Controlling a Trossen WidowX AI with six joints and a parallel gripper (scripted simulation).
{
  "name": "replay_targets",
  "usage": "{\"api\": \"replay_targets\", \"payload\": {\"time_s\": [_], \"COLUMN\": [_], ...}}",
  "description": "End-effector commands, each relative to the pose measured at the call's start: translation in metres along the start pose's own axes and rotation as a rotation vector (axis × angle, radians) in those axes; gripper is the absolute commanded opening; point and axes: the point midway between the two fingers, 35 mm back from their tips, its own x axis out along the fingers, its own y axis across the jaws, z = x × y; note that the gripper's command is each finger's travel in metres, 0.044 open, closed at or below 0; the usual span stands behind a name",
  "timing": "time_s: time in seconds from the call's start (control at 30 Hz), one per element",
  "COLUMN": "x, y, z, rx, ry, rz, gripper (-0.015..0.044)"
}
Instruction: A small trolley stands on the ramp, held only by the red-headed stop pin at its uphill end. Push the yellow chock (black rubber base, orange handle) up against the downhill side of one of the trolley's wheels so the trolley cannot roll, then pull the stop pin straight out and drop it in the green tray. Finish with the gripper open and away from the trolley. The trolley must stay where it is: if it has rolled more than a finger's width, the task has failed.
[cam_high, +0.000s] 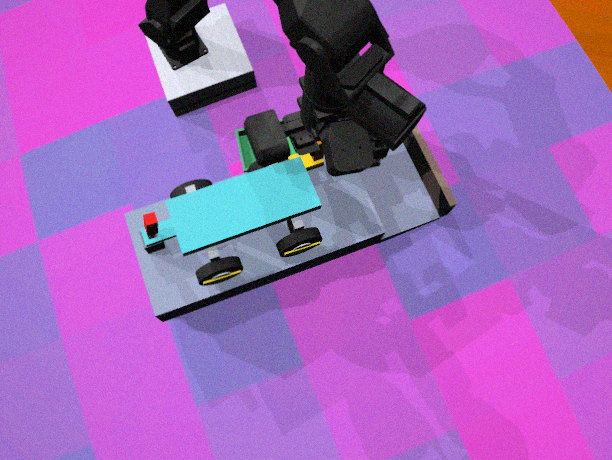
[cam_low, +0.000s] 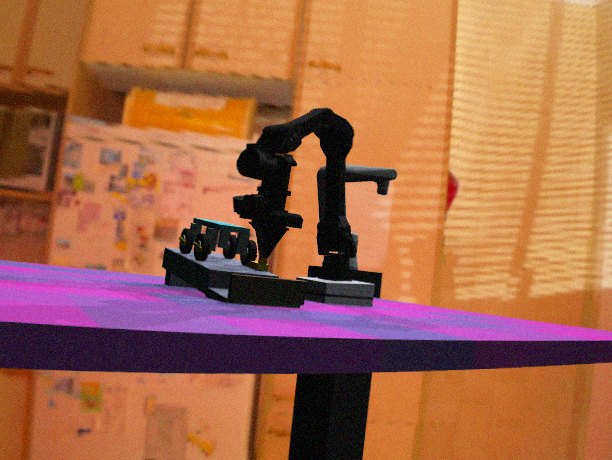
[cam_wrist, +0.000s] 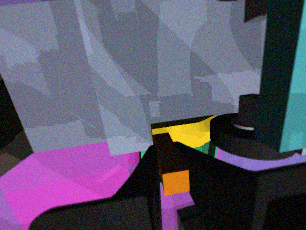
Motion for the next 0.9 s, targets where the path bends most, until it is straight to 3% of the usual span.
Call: {"api": "replay_targets", "payload": {"time_s": [0.0, 0.2, 0.43, 0.87], "x": [0.0, 0.0, 0.0, -0.03], "y": [0.001, 0.001, 0.001, 0.001], "z": [0.0, 0.0, 0.0, -0.002], "rx": [0.0, 0.0, 0.0, -0.002], "ry": [0.0, 0.0, 0.0, -0.003], "rz": [0.0, 0.0, 0.0, -0.004], "gripper": [0.0, 0.0, 0.0184, 0.019]}}
